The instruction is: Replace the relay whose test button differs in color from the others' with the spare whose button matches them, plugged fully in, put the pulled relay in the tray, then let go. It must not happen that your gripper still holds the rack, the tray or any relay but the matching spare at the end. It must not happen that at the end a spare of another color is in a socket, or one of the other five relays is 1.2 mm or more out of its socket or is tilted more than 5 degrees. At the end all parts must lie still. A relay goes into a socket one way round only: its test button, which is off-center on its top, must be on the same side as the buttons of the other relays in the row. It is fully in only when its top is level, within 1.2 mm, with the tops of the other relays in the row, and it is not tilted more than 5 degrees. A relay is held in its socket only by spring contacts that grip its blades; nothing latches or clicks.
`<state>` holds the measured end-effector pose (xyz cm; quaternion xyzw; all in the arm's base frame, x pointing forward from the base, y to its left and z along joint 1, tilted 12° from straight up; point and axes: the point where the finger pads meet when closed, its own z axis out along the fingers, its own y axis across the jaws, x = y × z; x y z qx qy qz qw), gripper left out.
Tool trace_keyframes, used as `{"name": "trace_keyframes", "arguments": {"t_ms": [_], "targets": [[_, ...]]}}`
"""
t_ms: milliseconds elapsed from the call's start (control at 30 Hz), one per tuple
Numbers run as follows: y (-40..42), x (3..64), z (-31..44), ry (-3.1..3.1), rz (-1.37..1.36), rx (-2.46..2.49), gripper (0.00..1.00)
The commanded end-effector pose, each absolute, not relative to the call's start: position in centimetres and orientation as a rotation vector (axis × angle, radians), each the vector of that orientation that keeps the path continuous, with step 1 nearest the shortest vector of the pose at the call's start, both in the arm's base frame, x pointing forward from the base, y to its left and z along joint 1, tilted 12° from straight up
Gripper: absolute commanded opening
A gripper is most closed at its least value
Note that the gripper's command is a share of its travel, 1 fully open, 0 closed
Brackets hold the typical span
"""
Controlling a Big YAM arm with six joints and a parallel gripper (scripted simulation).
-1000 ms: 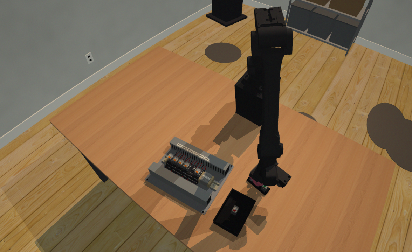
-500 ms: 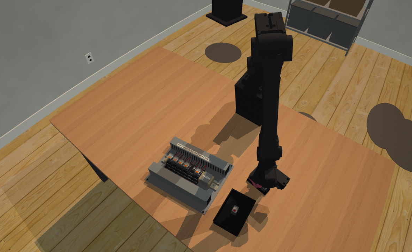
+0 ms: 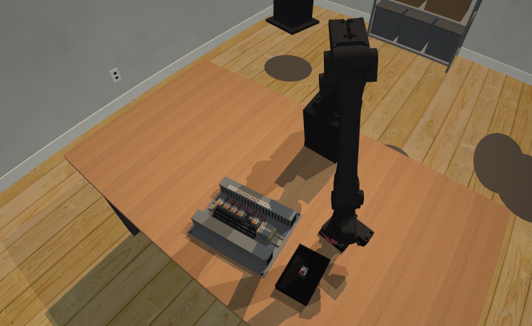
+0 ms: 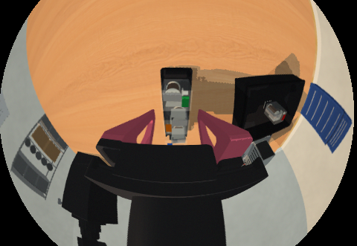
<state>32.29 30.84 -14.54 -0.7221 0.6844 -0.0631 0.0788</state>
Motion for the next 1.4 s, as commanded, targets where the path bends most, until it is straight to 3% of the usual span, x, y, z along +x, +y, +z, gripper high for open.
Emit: {"name": "trace_keyframes", "arguments": {"t_ms": [0,1167,1200,1367], "targets": [[31.47,32.98,-14.31,2.026,-0.183,-2.156,0.59],[31.43,32.82,-14.08,2.024,-0.183,-2.157,0.59],[31.43,32.82,-14.08,2.024,-0.183,-2.157,0.00],[31.43,32.82,-14.08,2.025,-0.183,-2.156,0.00]]}}
